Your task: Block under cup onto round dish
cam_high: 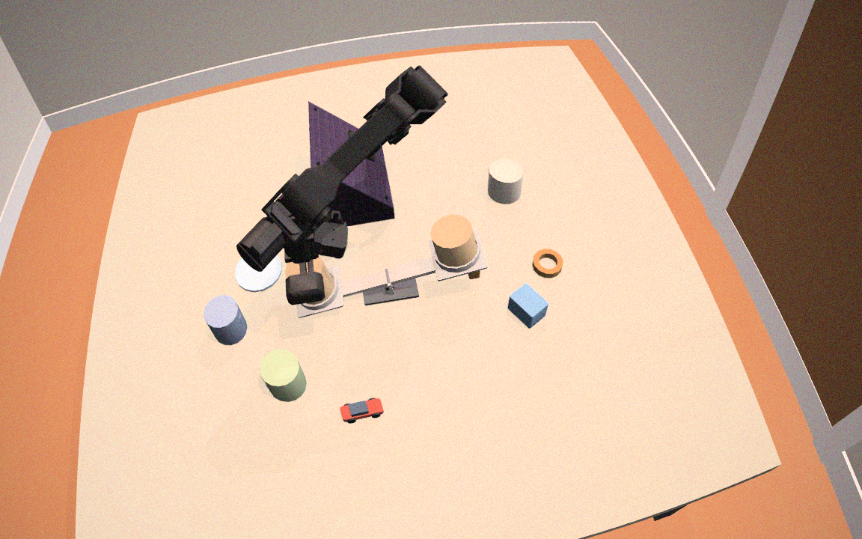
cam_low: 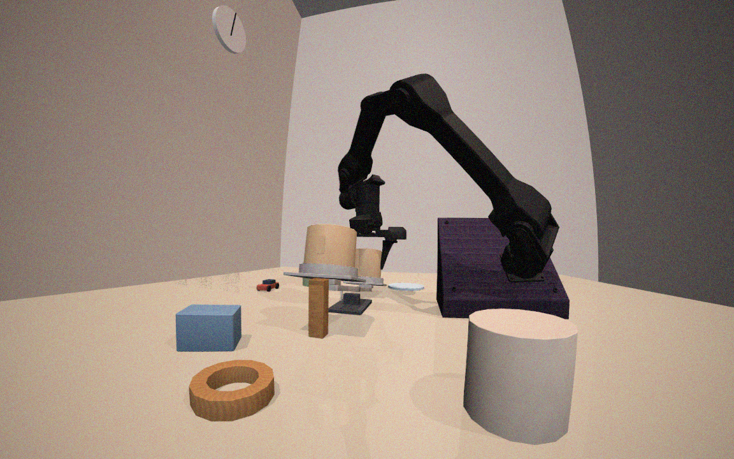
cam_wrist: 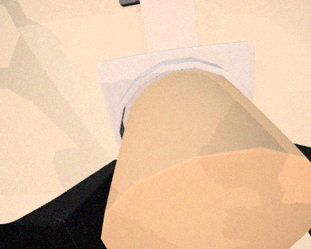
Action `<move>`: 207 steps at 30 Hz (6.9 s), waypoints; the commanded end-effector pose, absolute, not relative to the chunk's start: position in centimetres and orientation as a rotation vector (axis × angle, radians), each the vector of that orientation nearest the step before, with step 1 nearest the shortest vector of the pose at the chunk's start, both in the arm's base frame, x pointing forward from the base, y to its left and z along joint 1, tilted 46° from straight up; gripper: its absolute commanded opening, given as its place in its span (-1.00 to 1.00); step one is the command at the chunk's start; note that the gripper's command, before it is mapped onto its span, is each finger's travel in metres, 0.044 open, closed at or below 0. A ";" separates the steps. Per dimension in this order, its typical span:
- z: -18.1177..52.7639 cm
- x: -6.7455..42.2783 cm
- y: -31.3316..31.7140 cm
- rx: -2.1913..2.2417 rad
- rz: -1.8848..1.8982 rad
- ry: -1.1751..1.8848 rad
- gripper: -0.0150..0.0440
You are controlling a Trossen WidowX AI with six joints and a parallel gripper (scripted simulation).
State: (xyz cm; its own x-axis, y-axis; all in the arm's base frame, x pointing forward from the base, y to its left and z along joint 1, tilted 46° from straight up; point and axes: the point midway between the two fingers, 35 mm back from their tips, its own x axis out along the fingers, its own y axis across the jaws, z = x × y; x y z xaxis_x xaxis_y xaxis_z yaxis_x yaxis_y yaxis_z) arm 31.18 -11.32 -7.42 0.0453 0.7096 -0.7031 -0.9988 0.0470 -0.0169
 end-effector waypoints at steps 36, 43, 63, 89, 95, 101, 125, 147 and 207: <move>-4.1 31.4 -15.1 -0.612 1.433 0.608 -0.49; -3.5 31.4 -15.8 -0.613 1.433 0.609 -0.49; -2.2 31.2 -17.0 -0.607 1.430 0.610 -0.49; -2.2 31.2 -17.0 -0.607 1.430 0.610 -0.49; -2.2 31.2 -17.0 -0.607 1.430 0.610 -0.49; -2.2 31.2 -17.0 -0.607 1.430 0.610 -0.49; -10.4 21.8 -22.5 -0.624 1.422 0.640 -0.49; -19.5 11.5 -21.1 -0.614 1.435 0.622 -0.49; -16.0 15.1 -23.5 -0.500 1.353 0.841 0.39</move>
State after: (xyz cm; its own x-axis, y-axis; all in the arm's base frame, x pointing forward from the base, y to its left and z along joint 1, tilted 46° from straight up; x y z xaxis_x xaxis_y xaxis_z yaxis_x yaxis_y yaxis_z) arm 14.40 -23.73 -16.30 -0.0021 0.6403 -0.7681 -0.9888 0.1131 0.0970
